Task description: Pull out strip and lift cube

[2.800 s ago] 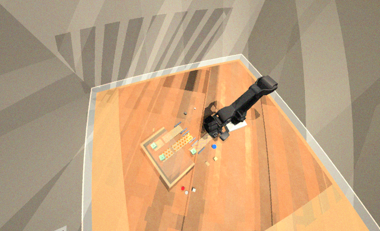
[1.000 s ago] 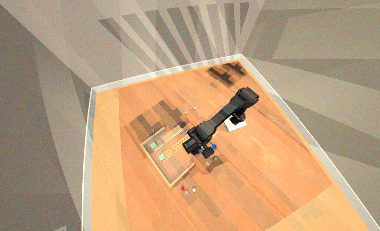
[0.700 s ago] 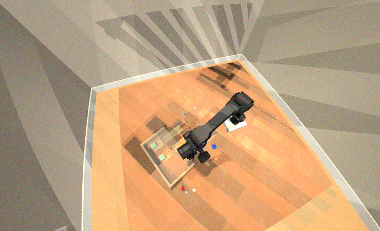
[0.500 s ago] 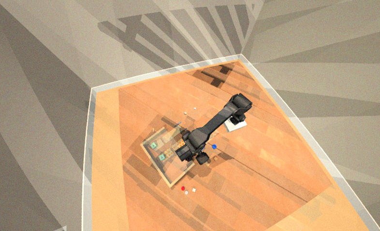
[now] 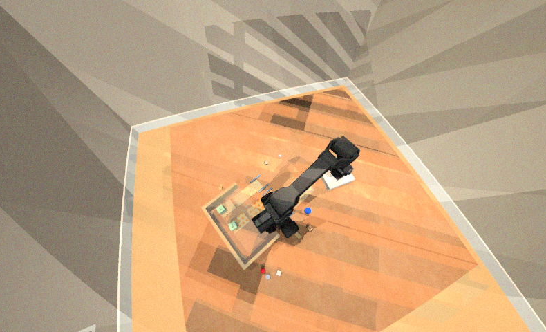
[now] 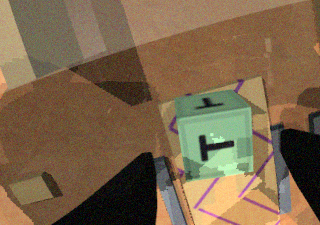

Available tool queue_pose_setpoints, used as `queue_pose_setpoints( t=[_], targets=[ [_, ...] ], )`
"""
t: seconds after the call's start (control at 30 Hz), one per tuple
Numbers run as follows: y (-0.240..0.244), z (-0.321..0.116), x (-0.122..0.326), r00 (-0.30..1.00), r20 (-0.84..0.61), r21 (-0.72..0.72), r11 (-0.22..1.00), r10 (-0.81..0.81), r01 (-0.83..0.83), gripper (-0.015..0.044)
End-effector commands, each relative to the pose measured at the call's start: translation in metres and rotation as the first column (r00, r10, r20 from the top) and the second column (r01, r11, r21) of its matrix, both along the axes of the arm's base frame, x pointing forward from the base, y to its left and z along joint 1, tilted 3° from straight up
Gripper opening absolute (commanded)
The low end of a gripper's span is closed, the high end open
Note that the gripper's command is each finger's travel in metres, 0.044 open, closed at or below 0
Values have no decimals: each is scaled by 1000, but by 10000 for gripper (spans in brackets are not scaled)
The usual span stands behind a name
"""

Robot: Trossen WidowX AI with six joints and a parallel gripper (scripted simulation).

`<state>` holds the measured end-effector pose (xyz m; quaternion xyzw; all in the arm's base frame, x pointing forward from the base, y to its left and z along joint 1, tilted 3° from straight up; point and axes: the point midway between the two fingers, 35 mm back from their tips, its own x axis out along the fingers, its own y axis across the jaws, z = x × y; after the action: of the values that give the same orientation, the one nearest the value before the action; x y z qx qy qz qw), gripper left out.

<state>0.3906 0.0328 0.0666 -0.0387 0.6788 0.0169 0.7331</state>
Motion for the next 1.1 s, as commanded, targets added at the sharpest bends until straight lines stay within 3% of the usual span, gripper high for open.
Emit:
queue_pose_setpoints(
  t=[0.0, 0.6, 0.73, 0.97, 1.07],
  targets=[
    [-1, -8, 0, 1000, -3, -3, 1000, -6, 6, 250],
    [-2, -32, 1, 1000, -3, -3, 1000, -6, 6, 250],
    [-1, -29, 1, 1000, -3, 0, 1000, -3, 3, 145],
    [-1, -29, 1, 1000, -3, 0, 1000, -3, 3, 98],
    [-1, -29, 1, 1000, -3, 0, 1000, -3, 3, 20]
  ],
)
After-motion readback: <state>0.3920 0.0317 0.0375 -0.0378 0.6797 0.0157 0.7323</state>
